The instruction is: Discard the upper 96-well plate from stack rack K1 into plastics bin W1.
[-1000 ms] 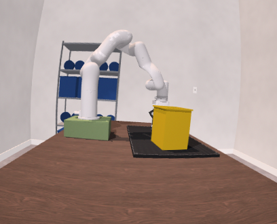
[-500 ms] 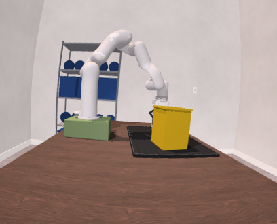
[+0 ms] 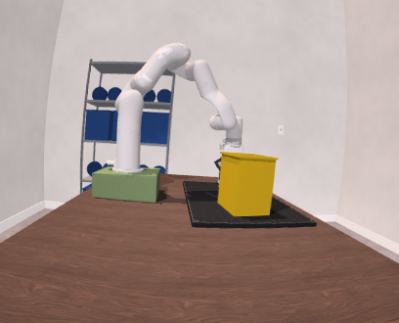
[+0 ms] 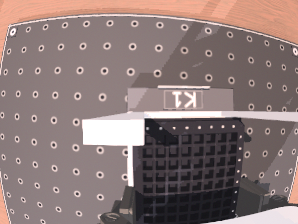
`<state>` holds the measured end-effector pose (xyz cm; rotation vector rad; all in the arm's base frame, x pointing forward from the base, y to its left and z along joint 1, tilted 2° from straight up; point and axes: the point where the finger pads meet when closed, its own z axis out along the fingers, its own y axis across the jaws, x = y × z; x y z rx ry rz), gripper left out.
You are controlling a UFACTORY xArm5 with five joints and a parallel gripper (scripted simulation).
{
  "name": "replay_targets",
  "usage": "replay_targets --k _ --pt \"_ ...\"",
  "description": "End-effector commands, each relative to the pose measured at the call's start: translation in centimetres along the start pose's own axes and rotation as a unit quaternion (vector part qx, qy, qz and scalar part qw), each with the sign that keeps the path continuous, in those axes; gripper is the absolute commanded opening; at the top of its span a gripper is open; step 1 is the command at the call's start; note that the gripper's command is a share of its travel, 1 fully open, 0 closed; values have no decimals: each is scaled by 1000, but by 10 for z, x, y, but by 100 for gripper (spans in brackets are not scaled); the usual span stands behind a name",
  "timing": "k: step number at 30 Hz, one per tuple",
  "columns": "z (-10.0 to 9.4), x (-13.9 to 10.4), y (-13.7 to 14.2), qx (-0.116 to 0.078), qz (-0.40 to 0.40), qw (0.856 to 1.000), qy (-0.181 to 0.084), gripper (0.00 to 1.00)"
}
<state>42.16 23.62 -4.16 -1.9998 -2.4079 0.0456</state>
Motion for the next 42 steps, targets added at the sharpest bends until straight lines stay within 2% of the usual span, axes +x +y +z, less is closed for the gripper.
replay_targets --k 1,18,42 --pt "-1 0 1 -2 0 1000 1 0" --pt "-1 0 1 -2 0 1000 1 0" --pt "-15 0 2 -2 0 1000 1 0"
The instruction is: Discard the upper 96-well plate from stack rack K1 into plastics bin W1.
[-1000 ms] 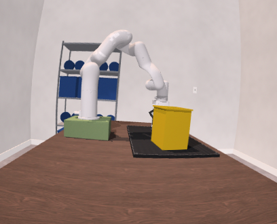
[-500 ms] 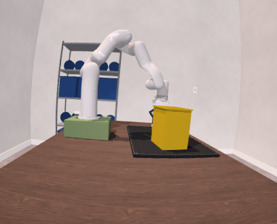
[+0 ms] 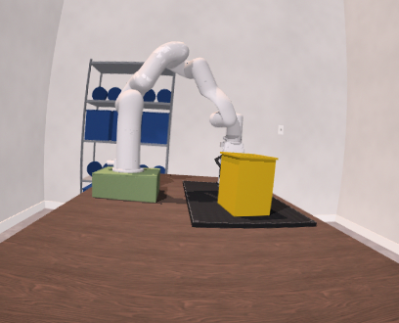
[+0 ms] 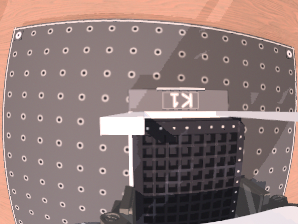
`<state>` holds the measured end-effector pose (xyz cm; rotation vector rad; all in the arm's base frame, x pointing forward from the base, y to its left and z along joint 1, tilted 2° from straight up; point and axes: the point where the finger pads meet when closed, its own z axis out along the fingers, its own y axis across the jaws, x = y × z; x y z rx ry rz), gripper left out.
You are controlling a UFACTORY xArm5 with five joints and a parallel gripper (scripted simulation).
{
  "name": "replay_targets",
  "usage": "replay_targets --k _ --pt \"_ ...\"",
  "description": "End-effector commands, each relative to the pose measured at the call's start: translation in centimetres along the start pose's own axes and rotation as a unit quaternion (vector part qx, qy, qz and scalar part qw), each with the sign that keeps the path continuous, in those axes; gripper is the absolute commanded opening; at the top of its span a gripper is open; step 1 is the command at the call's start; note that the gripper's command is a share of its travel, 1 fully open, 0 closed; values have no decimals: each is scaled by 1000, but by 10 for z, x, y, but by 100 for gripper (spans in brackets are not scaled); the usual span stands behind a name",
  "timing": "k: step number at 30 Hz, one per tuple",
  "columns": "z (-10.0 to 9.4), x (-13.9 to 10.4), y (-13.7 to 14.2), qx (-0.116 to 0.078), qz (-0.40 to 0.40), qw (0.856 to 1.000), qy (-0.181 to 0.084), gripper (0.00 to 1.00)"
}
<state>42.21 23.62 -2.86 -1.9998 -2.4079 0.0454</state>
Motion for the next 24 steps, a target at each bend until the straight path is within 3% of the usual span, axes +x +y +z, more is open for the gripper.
replay_targets --k 1,18,24 --pt "-2 0 1 -2 0 1000 1 0" --pt "-8 0 1 -2 0 1000 1 0" --pt "-18 0 1 -2 0 1000 1 0"
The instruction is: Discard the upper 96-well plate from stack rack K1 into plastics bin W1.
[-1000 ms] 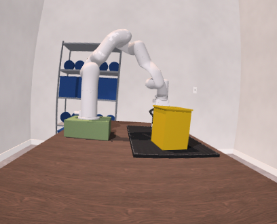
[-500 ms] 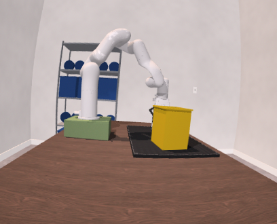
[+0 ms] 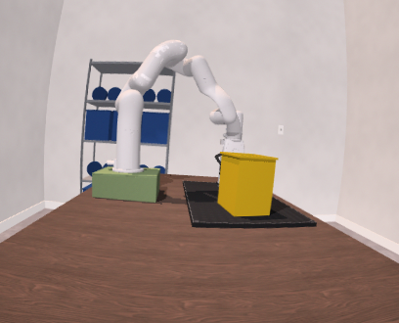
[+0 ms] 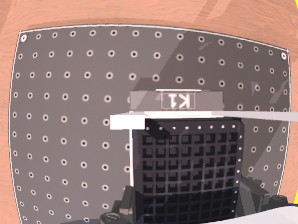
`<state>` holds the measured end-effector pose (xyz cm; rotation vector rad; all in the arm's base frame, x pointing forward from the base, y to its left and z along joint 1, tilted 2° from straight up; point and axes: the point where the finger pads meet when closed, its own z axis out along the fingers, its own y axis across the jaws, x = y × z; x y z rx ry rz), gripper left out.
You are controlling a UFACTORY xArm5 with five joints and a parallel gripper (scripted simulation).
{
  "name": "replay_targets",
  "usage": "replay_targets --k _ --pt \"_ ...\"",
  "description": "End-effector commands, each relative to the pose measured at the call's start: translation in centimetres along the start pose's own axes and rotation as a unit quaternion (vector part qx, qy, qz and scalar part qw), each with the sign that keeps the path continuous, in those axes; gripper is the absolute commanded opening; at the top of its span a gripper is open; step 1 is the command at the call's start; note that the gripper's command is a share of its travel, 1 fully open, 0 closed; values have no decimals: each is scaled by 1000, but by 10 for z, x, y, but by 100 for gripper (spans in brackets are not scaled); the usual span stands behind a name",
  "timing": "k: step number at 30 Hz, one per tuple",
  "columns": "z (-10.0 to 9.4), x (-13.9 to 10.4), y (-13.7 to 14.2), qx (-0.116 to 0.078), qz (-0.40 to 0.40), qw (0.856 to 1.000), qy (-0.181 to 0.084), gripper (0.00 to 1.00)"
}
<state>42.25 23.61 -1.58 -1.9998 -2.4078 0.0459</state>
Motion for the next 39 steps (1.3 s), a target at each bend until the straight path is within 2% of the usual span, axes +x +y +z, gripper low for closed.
replay_targets --k 1,39 --pt "-7 0 1 -2 0 1000 1 0" --pt "-64 -1 2 -2 0 1000 1 0"
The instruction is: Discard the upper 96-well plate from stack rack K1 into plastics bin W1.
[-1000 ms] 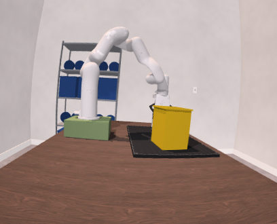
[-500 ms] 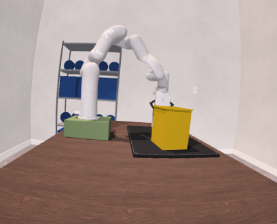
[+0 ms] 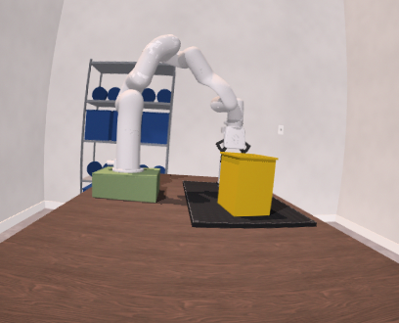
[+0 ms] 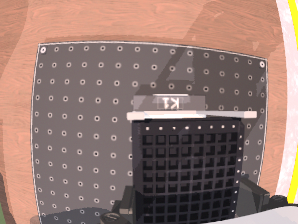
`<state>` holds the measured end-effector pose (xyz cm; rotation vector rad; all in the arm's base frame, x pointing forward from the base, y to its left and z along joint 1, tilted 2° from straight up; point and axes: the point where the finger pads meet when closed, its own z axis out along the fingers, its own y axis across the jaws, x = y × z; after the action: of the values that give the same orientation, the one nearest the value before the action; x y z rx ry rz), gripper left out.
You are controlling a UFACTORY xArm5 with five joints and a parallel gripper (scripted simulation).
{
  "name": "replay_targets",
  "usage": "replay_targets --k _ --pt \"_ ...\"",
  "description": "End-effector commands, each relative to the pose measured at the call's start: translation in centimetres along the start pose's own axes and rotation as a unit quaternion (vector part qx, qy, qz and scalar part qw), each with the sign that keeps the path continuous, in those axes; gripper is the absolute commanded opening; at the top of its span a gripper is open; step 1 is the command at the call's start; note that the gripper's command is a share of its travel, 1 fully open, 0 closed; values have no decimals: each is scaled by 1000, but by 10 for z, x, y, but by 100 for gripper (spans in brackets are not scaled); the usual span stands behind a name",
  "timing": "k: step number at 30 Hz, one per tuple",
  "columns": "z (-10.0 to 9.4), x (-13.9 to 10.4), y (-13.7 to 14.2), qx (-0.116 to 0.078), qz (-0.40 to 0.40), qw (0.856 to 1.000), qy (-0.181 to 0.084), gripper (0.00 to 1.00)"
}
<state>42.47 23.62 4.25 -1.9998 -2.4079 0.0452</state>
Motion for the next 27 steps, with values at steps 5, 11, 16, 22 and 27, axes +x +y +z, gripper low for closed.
replay_targets --k 5,11,16,22,27 --pt "-12 0 1 -2 0 1000 1 0" --pt "-21 0 1 -2 0 1000 1 0" --pt "-29 0 1 -2 0 1000 1 0" --pt "-37 0 1 -2 0 1000 1 0" --pt "-44 0 1 -2 0 1000 1 0"
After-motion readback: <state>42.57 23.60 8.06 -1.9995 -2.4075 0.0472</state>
